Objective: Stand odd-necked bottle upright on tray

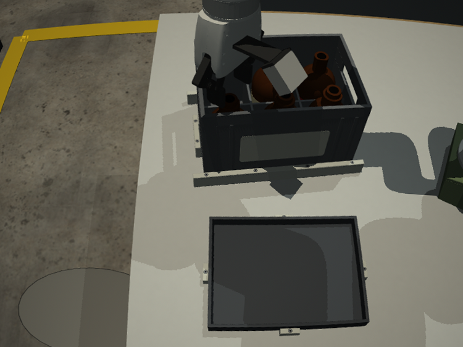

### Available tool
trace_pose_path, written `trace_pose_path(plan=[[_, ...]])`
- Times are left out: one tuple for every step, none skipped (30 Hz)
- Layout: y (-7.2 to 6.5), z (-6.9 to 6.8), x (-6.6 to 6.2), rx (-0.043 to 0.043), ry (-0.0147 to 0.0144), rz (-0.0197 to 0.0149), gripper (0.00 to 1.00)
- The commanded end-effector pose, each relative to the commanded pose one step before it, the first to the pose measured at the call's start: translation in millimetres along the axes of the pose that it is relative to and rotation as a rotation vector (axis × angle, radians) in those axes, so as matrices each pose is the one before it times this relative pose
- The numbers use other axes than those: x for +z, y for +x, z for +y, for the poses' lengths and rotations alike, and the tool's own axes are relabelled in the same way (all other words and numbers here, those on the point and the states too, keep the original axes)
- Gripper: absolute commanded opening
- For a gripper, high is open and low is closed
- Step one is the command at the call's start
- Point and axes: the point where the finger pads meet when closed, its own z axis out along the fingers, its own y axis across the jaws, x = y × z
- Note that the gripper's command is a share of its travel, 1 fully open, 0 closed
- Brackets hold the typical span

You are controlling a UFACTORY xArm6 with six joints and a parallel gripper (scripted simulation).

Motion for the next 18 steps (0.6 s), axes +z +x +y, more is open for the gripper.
trace_pose_path(plan=[[-1.11, 0.74, 0.04, 0.00014, -0.00253, -0.00347, 0.65], [0.00, 0.00, 0.00, 0.00000, 0.00000, 0.00000, 0.65], [0.00, 0.00, 0.00, 0.00000, 0.00000, 0.00000, 0.65], [0.00, 0.00, 0.55, 0.00000, 0.00000, 0.00000, 0.65], [0.00, 0.00, 0.61, 0.00000, 0.00000, 0.00000, 0.65], [0.00, 0.00, 0.67, 0.00000, 0.00000, 0.00000, 0.65], [0.00, 0.00, 0.74, 0.00000, 0.00000, 0.00000, 0.65], [0.00, 0.00, 0.80, 0.00000, 0.00000, 0.00000, 0.65], [0.00, 0.00, 0.86, 0.00000, 0.00000, 0.00000, 0.65], [0.00, 0.00, 0.91, 0.00000, 0.00000, 0.00000, 0.65], [0.00, 0.00, 0.97, 0.00000, 0.00000, 0.00000, 0.65], [0.00, 0.00, 1.02, 0.00000, 0.00000, 0.00000, 0.65], [0.00, 0.00, 1.06, 0.00000, 0.00000, 0.00000, 0.65], [0.00, 0.00, 1.10, 0.00000, 0.00000, 0.00000, 0.65], [0.00, 0.00, 1.14, 0.00000, 0.00000, 0.00000, 0.65], [0.00, 0.00, 1.17, 0.00000, 0.00000, 0.00000, 0.65], [0.00, 0.00, 1.20, 0.00000, 0.00000, 0.00000, 0.65], [0.00, 0.00, 1.22, 0.00000, 0.00000, 0.00000, 0.65]])
